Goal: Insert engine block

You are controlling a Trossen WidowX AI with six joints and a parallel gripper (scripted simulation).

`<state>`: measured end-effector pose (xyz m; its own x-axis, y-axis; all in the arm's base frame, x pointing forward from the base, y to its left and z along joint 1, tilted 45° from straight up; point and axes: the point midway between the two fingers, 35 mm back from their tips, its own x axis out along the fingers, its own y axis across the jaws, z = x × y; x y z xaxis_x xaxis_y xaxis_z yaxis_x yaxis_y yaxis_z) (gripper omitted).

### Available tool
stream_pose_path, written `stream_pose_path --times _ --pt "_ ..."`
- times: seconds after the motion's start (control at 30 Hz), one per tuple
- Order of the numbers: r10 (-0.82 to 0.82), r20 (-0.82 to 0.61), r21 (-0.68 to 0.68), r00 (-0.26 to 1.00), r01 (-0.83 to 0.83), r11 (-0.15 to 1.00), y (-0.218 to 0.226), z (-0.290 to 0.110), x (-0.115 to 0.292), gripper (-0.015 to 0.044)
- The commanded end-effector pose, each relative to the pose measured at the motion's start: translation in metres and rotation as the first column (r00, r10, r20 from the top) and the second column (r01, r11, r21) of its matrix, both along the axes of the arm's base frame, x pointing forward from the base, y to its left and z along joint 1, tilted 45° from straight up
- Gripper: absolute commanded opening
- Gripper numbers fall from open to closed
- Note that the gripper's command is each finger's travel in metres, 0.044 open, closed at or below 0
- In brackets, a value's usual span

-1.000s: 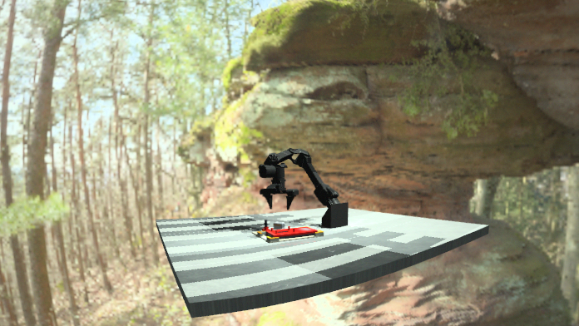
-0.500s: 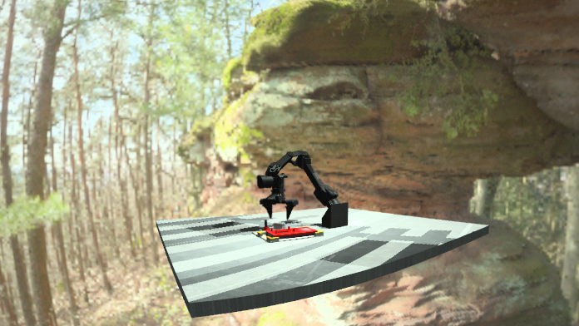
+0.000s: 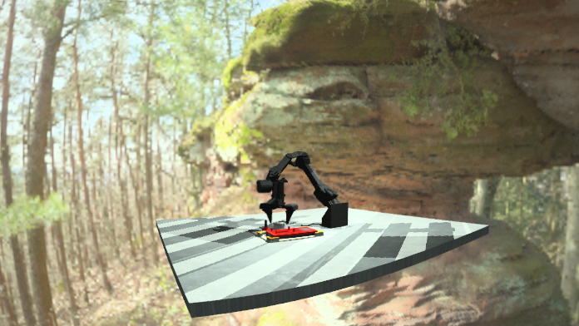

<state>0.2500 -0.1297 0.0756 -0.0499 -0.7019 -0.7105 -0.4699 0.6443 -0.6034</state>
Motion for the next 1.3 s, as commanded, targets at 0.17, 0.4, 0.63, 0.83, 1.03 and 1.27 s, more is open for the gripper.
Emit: stream_pose_path --times 0.17,0.4,0.63,0.83,1.03,1.27 --pt "-0.003 -0.012 -0.006 1.0 0.003 1.0 -0.01 -0.01 -0.004 0.044" --pt "-0.003 -0.012 -0.006 1.0 0.003 1.0 -0.01 -0.01 -0.004 0.0256" --pt "-0.003 -0.012 -0.006 1.0 0.003 1.0 -0.01 -0.01 -0.004 0.019" --pt "-0.002 -0.011 -0.002 1.0 0.002 1.0 -0.004 -0.005 -0.001 0.0052" --pt "-0.001 -0.01 0.005 1.0 0.001 1.0 0.01 0.006 0.004 0.0" --pt "0.001 -0.009 0.011 1.0 -0.001 1.0 0.027 0.019 0.009 0.0"
